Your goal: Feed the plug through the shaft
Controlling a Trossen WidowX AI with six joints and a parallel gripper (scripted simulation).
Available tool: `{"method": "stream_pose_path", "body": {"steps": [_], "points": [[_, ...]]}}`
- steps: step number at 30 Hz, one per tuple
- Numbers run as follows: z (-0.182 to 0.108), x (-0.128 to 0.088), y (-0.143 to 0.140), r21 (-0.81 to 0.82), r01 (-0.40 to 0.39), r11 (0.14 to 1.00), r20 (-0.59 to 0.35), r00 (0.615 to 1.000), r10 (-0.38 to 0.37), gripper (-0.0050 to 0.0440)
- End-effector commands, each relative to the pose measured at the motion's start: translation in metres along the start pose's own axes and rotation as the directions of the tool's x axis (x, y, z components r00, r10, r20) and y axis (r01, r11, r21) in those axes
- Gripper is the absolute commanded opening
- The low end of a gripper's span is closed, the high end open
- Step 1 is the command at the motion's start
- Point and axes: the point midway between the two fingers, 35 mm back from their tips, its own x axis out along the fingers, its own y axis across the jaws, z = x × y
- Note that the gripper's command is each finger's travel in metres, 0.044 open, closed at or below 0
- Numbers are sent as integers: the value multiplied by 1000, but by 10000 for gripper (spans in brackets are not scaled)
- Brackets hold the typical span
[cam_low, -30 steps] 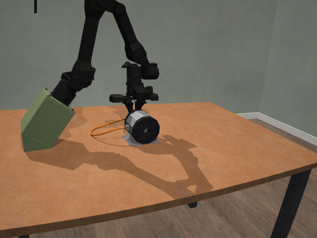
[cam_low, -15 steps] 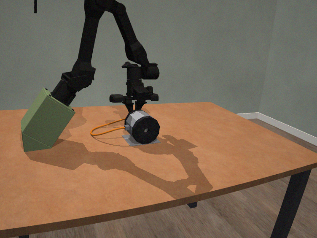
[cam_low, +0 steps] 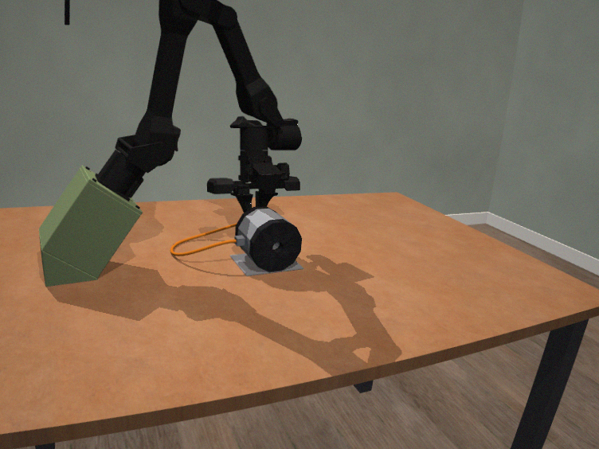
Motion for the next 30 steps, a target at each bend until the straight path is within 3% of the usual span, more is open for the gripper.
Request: {"method": "stream_pose_path", "body": {"steps": [1,30], "points": [[0,0,0,-1,-1,1000,-6,1000,1,0],[3,1,0,-1,-1,1000,-6,1000,1,0]]}}
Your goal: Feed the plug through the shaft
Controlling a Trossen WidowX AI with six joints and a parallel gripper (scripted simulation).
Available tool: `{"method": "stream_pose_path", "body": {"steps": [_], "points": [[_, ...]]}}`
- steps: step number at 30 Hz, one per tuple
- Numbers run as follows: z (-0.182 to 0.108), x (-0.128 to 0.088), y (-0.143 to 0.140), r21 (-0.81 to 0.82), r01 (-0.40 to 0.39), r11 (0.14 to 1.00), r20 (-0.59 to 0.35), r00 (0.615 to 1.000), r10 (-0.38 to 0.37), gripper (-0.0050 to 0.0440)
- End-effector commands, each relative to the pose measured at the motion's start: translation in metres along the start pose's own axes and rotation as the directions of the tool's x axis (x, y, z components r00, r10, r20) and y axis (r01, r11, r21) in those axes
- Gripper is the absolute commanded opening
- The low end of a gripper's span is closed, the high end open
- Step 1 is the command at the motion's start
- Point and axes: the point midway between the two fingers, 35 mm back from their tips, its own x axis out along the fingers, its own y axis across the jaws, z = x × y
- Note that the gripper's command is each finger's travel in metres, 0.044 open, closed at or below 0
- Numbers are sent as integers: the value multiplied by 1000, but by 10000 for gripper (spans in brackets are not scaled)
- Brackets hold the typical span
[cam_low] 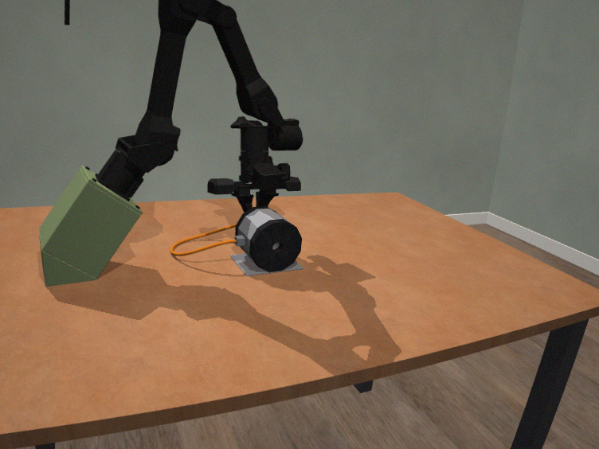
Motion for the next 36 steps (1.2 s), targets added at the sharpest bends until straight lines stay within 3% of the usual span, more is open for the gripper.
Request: {"method": "stream_pose_path", "body": {"steps": [1,36], "points": [[0,0,0,-1,-1,1000,-6,1000,1,0],[4,1,0,-1,-1,1000,-6,1000,1,0]]}}
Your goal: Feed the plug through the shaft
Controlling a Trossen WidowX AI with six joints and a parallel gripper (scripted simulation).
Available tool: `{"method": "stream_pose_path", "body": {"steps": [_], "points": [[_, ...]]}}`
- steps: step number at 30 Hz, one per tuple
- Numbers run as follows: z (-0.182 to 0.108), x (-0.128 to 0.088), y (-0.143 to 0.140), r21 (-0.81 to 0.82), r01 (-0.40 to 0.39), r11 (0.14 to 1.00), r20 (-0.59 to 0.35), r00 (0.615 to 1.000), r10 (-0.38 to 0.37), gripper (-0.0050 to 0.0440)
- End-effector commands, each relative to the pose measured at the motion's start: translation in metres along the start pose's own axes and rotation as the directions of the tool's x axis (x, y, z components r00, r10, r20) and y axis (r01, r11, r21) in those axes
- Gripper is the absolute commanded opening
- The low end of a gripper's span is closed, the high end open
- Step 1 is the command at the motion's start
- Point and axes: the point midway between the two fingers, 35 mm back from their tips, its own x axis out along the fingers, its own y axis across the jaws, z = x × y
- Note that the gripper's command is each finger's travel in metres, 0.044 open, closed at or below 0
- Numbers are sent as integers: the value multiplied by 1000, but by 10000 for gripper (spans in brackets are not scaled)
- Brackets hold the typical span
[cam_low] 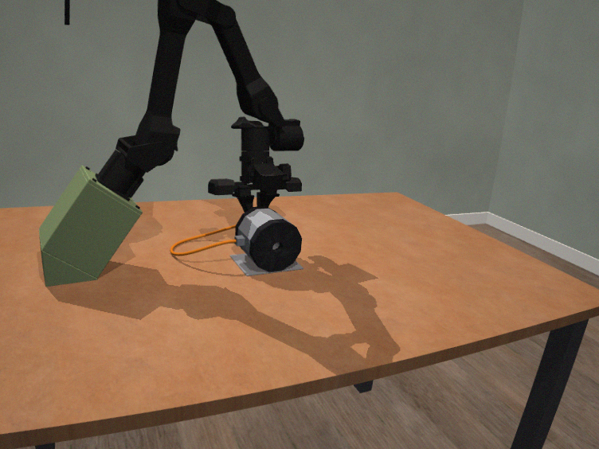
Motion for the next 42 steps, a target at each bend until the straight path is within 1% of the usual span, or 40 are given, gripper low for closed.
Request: {"method": "stream_pose_path", "body": {"steps": [1,42], "points": [[0,0,0,-1,-1,1000,-6,1000,1,0],[4,1,0,0,0,1000,0,1000,0,0]]}}
